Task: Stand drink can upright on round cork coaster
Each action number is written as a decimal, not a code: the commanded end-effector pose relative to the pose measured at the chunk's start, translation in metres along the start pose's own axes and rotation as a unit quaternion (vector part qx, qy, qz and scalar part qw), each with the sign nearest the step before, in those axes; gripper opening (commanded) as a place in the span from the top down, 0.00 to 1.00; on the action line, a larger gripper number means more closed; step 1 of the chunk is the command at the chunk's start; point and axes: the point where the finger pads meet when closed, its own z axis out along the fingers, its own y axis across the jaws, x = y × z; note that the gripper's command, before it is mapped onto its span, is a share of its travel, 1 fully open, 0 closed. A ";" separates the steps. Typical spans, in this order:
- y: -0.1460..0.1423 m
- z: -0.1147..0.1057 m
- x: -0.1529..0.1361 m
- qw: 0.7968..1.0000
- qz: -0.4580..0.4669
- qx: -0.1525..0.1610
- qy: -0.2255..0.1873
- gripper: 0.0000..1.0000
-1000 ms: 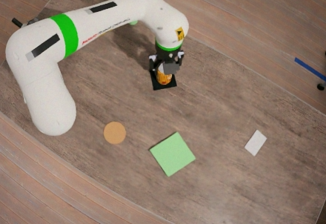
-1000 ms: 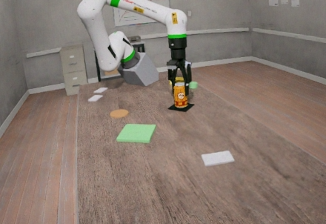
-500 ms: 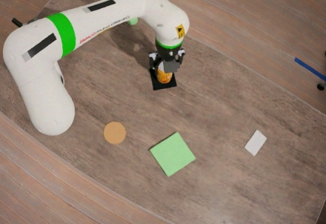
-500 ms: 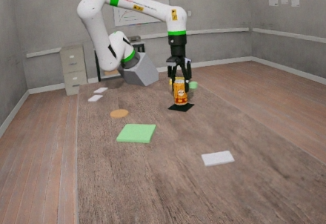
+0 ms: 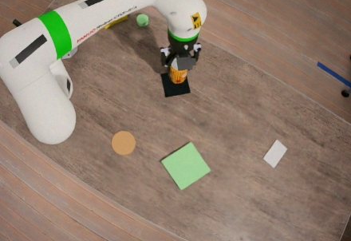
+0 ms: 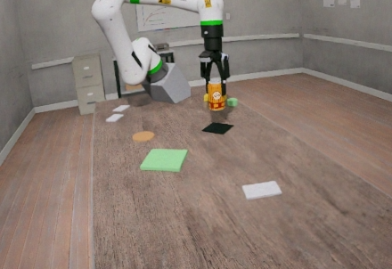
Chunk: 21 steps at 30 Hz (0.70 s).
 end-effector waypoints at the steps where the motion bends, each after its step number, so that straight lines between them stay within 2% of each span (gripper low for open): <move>1: 0.000 -0.011 0.000 1.000 0.000 0.000 0.000 0.90; 21: 0.005 -0.012 0.010 1.000 0.000 0.000 0.000 0.90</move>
